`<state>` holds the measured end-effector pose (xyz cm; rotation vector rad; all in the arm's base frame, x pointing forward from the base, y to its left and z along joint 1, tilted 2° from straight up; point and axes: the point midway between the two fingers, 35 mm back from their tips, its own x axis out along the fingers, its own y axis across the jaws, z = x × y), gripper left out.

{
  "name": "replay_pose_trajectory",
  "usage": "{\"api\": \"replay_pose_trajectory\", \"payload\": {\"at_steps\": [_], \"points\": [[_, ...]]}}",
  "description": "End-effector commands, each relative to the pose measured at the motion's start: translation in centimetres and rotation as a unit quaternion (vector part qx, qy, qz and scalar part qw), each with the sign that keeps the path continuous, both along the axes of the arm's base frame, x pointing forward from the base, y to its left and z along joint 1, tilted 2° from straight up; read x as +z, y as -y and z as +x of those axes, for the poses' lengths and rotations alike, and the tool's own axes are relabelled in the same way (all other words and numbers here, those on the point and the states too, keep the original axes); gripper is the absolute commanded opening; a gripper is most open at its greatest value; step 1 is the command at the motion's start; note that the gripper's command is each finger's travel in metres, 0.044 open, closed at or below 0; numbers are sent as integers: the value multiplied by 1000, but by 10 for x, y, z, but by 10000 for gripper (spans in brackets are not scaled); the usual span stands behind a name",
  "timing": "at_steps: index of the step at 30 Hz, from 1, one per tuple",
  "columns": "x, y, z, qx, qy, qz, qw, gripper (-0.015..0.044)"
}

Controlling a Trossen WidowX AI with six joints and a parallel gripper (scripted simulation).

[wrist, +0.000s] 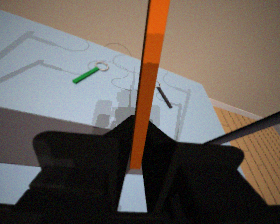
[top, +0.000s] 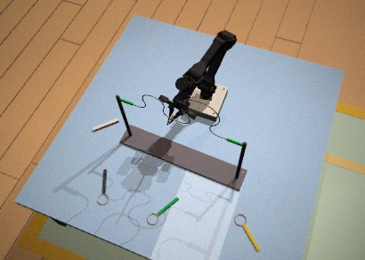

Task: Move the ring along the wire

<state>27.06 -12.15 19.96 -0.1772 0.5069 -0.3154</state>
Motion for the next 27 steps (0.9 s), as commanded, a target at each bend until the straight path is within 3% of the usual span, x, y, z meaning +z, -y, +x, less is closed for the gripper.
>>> {"api": "replay_pose_trajectory", "payload": {"at_steps": [1, 27], "points": [[0, -14, 2, 2, 15, 41, 999, -150], [0, -59, 12, 5, 37, 130, 991, -150]]}}
